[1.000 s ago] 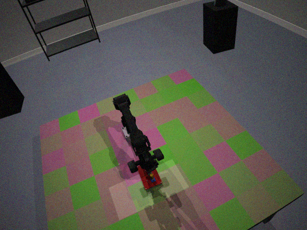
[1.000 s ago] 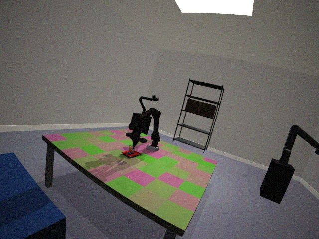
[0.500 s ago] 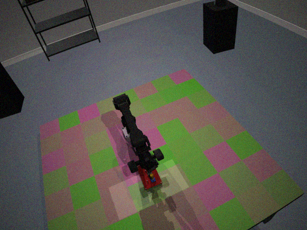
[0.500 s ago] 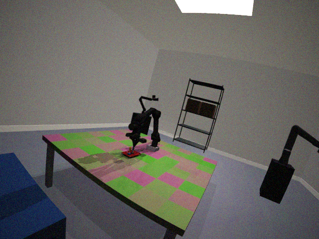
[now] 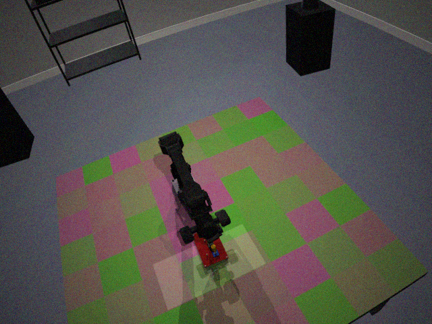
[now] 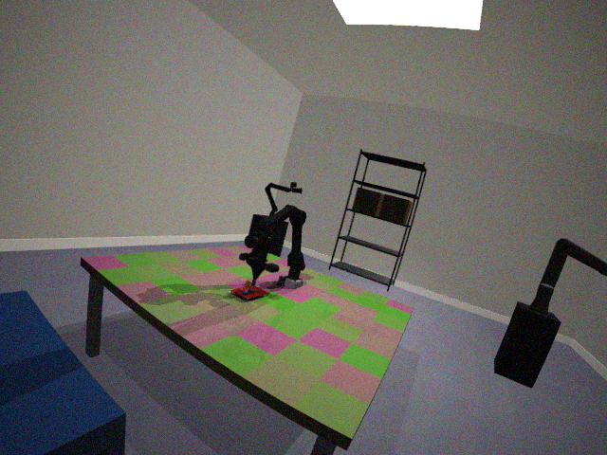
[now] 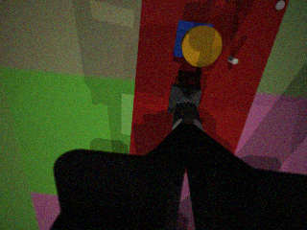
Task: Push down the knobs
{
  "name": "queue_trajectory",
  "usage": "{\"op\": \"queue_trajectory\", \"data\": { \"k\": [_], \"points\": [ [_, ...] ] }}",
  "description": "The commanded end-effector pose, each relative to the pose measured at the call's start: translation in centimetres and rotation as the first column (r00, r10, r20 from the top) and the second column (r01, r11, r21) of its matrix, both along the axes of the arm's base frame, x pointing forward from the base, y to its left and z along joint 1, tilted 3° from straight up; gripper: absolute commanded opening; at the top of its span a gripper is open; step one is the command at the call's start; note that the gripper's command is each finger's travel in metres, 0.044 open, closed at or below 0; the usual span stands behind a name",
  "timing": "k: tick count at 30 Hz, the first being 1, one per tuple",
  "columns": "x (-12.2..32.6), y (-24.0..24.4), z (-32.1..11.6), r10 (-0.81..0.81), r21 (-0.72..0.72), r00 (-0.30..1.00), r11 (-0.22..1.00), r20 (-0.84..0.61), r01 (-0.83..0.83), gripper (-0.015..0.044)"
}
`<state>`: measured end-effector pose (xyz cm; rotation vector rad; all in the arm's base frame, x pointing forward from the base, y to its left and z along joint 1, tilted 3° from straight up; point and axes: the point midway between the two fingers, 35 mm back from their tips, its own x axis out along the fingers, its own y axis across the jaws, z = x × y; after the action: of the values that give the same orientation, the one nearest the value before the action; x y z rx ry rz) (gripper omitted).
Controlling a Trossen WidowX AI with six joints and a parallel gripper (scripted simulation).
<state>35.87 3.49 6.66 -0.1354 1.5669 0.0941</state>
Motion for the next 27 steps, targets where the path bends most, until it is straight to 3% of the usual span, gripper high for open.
{"op": "queue_trajectory", "data": {
  "k": [1,27],
  "points": [
    [0.08,-0.11,-0.83,0.004,-0.006,1.0,1.0,-0.005,-0.004,0.0],
    [0.08,-0.13,-1.46,0.004,-0.006,1.0,1.0,-0.005,-0.004,0.0]
  ]
}}
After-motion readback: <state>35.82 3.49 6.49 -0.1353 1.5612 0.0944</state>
